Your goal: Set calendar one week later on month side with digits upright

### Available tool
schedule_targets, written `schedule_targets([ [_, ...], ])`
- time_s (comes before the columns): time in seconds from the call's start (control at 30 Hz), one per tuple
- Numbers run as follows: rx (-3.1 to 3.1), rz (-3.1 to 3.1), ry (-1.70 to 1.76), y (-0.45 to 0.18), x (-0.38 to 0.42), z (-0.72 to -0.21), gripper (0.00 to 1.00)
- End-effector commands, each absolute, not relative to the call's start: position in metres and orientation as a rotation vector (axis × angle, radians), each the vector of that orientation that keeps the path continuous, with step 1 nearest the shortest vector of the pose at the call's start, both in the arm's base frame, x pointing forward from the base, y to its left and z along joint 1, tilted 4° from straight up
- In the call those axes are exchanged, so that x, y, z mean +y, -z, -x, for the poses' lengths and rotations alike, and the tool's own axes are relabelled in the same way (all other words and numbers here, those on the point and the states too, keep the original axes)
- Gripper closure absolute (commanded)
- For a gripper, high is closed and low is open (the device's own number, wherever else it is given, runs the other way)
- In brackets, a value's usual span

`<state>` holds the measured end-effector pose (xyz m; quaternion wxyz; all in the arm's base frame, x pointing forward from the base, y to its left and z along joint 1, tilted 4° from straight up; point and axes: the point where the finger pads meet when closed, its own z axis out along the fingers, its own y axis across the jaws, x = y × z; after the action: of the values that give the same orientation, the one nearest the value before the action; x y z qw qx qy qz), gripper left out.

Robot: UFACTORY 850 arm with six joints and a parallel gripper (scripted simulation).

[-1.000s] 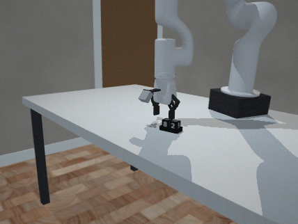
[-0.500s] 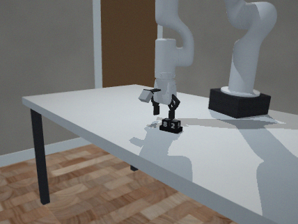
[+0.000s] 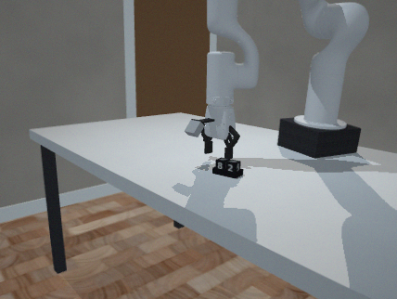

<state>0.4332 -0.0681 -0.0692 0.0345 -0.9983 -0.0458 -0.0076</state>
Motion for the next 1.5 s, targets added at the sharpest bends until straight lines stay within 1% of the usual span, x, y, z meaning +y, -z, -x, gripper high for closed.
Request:
schedule_targets([
  [0.0, -0.141, 3.070, 0.026, 0.069, -0.068, -0.434, 0.00],
  [0.7, -0.141, 3.070, 0.026, 0.065, -0.068, -0.434, 0.00],
  [1.47, -0.141, 3.070, 0.026, 0.032, -0.071, -0.433, 0.00],
])
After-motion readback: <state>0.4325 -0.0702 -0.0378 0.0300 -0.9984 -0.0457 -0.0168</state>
